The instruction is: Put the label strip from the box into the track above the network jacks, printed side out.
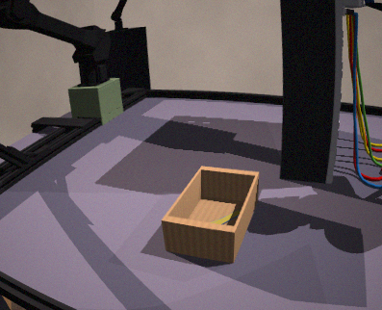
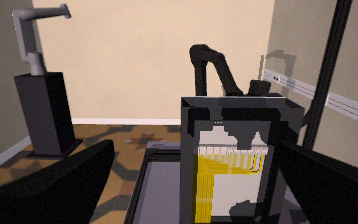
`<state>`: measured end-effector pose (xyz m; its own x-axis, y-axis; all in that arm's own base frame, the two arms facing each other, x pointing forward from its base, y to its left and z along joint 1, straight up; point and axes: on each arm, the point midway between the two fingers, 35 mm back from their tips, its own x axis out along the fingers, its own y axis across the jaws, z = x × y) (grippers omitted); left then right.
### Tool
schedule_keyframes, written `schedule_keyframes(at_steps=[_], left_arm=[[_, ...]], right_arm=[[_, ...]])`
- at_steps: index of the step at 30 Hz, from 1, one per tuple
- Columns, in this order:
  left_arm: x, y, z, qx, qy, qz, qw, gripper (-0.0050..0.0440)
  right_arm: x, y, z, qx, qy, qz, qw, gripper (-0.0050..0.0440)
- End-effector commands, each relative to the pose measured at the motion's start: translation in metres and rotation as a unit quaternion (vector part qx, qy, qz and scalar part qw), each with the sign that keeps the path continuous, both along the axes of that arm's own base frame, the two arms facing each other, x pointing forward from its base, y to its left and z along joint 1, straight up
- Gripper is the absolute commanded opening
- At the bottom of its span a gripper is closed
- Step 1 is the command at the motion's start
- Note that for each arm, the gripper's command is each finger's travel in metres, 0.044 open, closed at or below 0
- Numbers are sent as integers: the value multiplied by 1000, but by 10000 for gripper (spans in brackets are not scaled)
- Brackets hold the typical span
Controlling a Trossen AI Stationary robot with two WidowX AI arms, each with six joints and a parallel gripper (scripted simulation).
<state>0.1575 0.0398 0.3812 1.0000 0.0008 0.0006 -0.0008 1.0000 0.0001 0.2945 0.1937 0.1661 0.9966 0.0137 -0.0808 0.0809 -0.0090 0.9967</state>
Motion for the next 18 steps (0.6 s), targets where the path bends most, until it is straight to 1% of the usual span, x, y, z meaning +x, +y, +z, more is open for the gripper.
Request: schedule_keyframes(at_steps=[1, 18], left_arm=[[0, 0, 2, 2, 0, 0, 1000, 440], [0, 0, 2, 2, 0, 0, 1000, 440]], right_arm=[[0, -1, 0, 0, 0, 0, 1000, -50], [0, 0, 0, 0, 0, 0, 1000, -50]])
